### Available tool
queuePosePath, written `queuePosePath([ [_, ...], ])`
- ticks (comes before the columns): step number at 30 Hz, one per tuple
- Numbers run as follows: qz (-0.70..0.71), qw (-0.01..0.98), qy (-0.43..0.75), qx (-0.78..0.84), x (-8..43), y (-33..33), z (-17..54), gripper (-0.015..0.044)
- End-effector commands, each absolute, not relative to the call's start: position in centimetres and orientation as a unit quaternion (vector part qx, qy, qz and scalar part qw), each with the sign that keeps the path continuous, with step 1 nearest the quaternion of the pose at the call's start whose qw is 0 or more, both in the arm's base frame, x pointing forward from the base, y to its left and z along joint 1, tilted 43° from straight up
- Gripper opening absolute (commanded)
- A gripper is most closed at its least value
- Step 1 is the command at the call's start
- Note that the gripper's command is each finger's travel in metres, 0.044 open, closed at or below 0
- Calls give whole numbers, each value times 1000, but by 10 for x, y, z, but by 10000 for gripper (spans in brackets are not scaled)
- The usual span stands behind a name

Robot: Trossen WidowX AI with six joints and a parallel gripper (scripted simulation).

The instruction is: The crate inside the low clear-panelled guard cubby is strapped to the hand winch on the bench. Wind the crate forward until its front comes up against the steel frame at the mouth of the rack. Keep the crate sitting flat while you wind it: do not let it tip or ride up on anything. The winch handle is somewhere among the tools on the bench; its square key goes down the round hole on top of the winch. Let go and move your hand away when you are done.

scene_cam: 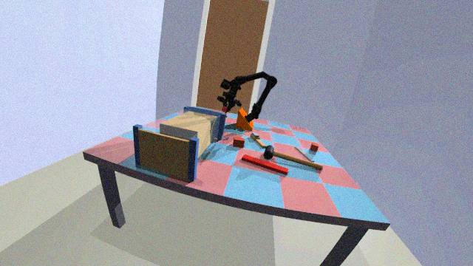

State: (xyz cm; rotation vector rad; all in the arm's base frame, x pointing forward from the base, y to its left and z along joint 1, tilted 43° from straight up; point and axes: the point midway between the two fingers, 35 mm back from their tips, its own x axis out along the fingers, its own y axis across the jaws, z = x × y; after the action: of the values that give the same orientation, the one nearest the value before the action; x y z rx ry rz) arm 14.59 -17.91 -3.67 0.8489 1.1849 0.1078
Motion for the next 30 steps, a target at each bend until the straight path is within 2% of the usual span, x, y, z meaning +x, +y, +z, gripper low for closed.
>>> queuePosePath([
  [1,46,740,550,384,137,-182,-41,0],
  [30,45,740,551,383,109,-202,-58,0],
])
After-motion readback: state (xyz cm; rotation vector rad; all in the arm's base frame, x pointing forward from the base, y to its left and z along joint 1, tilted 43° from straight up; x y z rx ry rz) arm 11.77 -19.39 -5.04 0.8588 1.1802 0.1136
